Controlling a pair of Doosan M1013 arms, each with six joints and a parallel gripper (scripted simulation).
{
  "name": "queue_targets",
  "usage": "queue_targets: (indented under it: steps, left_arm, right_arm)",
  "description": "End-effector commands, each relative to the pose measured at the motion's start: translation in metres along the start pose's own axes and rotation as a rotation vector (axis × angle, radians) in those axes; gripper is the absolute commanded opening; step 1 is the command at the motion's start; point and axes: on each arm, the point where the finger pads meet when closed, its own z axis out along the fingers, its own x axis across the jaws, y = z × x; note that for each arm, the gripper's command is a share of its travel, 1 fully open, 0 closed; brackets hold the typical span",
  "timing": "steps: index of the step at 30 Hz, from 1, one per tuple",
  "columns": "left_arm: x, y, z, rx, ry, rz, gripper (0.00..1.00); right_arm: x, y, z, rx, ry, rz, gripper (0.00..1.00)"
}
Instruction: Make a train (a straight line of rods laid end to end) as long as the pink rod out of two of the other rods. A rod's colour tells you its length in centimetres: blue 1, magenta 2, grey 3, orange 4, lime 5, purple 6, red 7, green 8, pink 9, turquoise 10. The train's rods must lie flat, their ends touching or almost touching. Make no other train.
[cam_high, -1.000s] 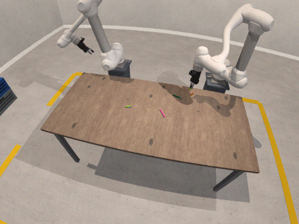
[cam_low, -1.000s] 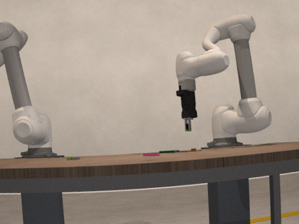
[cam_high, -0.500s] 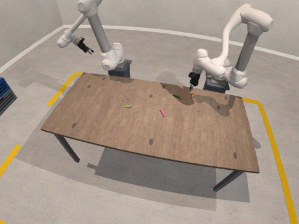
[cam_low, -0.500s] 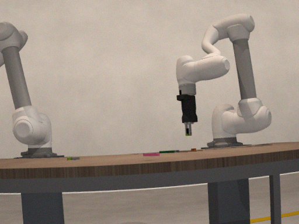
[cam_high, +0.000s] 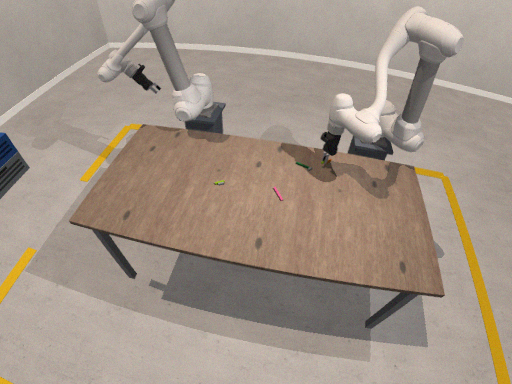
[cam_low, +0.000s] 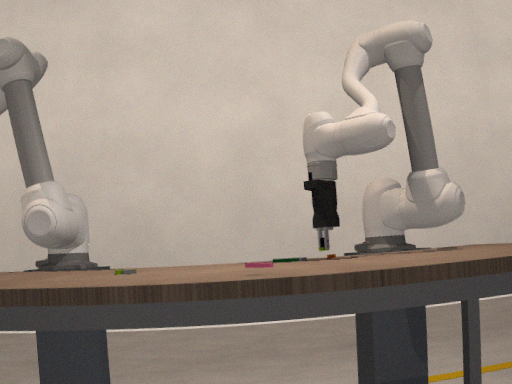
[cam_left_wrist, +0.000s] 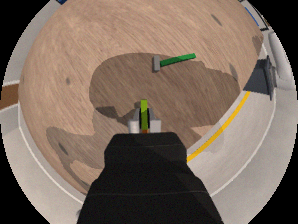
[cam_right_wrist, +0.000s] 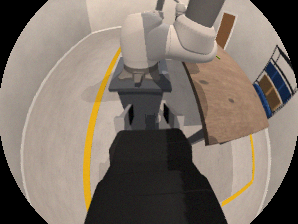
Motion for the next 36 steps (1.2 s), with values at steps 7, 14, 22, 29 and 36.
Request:
queue_targets:
  steps: [7,14,22,29,36]
  left_arm:
    - [-0.0001,-0.0008,0.0115,0.002,0.0,0.0,0.24]
    - [-0.0001,-0.0008,0.0119,0.002,0.0,0.0,0.24]
    - [-0.0001,-0.0008,0.0119,0.002,0.0,0.0,0.24]
    - [-0.0001,-0.0008,0.0119,0.002,0.0,0.0,0.24]
    - [-0.0001,-0.0008,0.0119,0.002,0.0,0.0,0.24]
  right_arm:
    - [0.0001,-0.0001,-0.0004,-0.001,0.0,0.0,1.0]
    - [0.0001,-0.0001,-0.0004,-0.001,0.0,0.0,1.0]
    - [0.0001,-0.0001,-0.0004,-0.001,0.0,0.0,1.0]
    - [0.0001,-0.0001,-0.0004,-0.001,0.0,0.0,1.0]
    - [0.0001,-0.0001,-0.0004,-0.001,0.0,0.0,1.0]
